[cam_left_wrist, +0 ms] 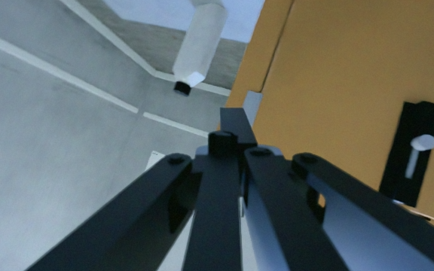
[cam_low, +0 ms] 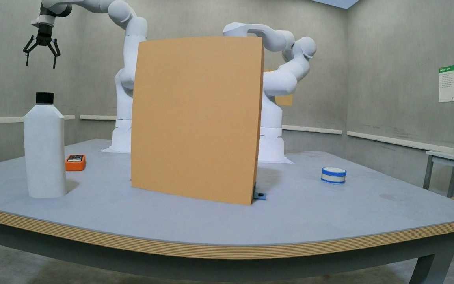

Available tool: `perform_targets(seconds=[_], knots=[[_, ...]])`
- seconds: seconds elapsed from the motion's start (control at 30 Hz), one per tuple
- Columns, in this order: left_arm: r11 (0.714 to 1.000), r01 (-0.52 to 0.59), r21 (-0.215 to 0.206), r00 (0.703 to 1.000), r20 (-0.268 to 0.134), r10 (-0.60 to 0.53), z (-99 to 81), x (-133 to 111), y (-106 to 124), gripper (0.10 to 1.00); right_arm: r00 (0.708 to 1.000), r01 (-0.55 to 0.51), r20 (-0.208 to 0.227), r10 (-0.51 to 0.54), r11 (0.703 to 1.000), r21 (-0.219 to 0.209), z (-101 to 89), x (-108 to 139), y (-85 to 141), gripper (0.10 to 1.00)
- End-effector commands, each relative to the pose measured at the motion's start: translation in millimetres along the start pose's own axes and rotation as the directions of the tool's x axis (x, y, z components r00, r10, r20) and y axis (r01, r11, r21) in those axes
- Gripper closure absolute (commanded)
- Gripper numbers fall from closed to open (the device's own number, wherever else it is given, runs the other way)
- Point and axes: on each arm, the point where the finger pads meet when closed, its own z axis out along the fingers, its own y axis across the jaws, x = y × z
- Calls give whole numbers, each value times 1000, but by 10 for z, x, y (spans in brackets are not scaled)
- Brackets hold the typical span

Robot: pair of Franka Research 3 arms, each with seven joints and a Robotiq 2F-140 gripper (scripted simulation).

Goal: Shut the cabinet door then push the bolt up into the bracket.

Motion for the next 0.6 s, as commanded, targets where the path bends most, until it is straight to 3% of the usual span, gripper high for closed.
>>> perform_targets(seconds=[0.0,0.57], knots=[[996,-74,-46,997,-3,74,-16,-1,199,999,1000,0,0,0,1000,0,-1,0,0,98],[987,-109,-116,994,-17,108,-9,55,511,999,1000,0,0,0,1000,0,-1,0,0,98]])
